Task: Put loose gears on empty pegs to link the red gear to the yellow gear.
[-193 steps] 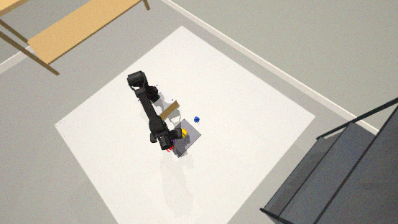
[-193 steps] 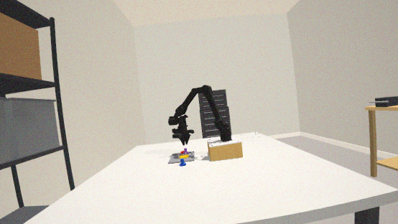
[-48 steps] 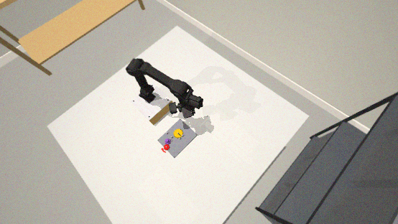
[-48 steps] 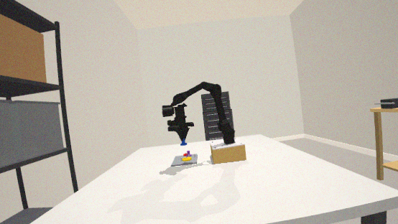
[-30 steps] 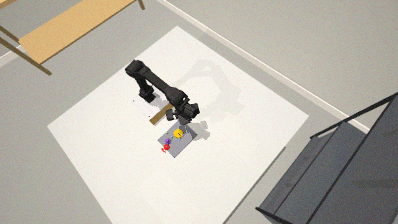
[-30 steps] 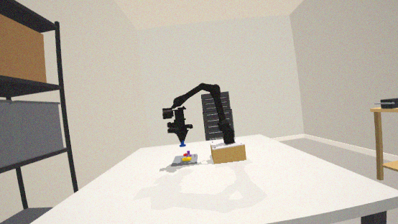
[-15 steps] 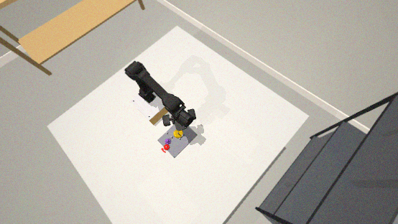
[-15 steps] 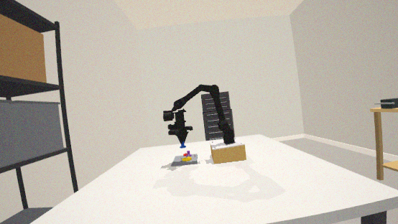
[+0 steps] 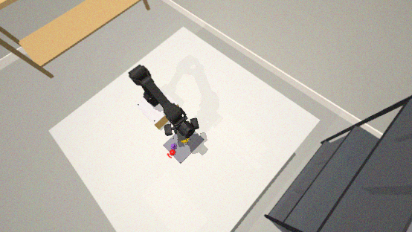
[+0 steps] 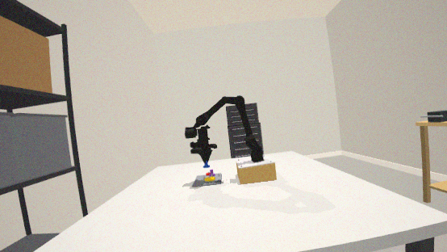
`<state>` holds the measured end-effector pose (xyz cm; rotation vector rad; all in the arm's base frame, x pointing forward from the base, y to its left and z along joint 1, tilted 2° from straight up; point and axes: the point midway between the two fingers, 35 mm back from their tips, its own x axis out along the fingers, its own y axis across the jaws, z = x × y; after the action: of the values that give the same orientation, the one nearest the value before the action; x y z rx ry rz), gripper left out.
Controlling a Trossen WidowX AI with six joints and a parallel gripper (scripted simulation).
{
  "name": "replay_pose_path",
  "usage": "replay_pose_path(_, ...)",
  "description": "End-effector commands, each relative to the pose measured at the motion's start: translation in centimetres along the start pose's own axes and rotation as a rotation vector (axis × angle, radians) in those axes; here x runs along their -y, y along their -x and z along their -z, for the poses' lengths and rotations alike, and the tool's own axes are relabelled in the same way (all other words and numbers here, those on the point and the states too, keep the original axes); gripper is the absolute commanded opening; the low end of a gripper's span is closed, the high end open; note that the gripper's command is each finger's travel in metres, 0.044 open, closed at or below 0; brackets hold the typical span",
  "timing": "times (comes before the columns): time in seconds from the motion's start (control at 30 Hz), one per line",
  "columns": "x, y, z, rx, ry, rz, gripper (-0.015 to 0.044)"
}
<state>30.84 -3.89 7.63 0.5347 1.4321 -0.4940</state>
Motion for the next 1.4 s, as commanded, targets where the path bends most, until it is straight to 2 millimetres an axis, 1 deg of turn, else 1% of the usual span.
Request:
replay_pose_path(0.0, 0.9, -0.7, -0.3, -0.01, 0.0, 0.002, 0.0)
replay_pose_path(0.9, 6.7, -3.4, -2.1, -0.006, 0.0, 0.008, 0.0)
replay_pose_path(1.13, 6.9, -3.3, -2.1, -0.006, -0.028, 0.008, 0.0)
replay_pose_path(1.37, 6.8, -3.2, -2.1, -0.005, -0.204, 0.008, 0.0)
